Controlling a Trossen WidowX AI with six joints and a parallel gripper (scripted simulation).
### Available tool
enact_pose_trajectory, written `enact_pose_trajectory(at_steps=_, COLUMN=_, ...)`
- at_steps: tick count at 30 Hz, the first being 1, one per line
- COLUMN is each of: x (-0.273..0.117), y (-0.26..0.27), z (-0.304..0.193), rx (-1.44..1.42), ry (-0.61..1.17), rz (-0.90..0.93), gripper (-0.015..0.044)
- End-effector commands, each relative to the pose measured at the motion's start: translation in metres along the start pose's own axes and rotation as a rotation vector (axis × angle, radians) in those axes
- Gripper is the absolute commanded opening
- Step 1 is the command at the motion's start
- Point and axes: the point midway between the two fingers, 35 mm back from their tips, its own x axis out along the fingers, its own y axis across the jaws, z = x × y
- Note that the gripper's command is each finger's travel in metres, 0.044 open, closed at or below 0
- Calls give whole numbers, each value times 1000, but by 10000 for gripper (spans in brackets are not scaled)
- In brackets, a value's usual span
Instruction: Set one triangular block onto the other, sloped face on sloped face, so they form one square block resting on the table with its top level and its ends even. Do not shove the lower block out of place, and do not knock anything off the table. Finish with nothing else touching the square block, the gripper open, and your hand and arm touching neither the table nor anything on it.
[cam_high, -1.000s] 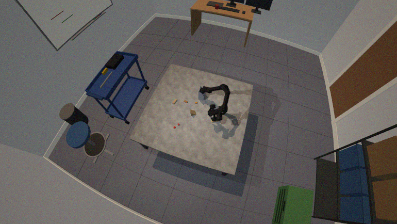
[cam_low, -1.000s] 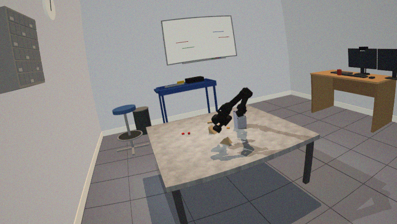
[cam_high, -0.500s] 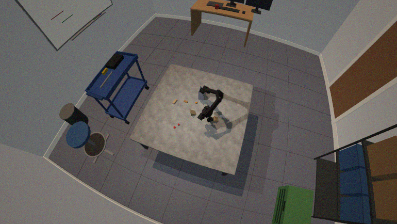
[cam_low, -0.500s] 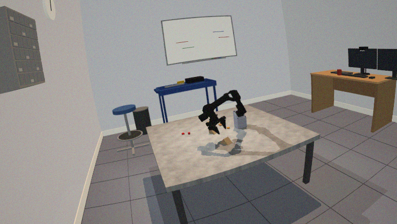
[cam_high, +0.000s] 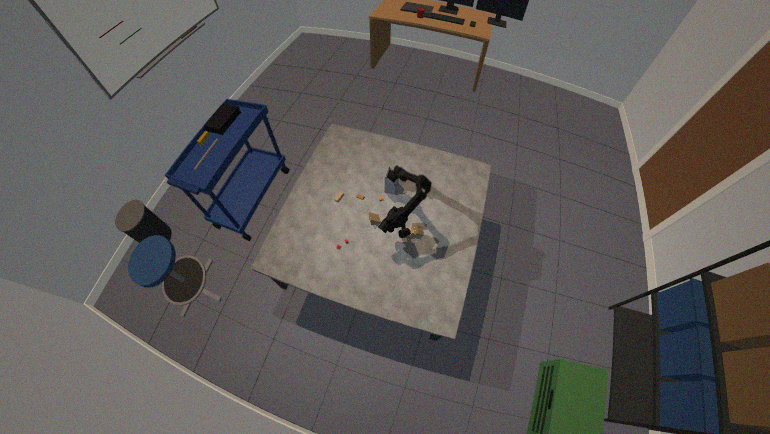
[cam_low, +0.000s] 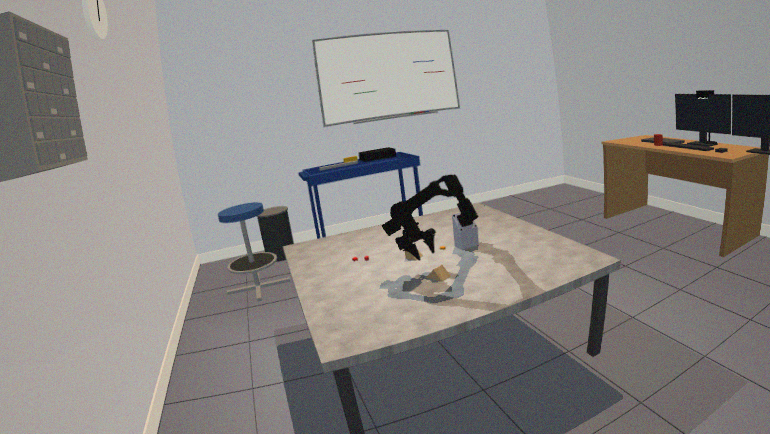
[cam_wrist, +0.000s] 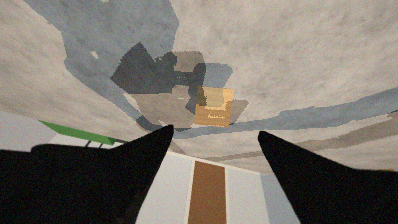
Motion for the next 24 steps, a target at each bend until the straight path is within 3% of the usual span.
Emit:
enact_pose_trajectory(at_steps=1, x=19, y=0, z=2, rx=11, ry=-2, rz=-2, gripper=440)
enact_pose_trajectory(at_steps=16, x=88, y=0, z=-8, rx=36, ry=41, rz=-8, gripper=440)
enact_pose_trajectory(at_steps=24, x=91, y=-1, z=-10, rx=37, ry=46, rz=-10, gripper=440)
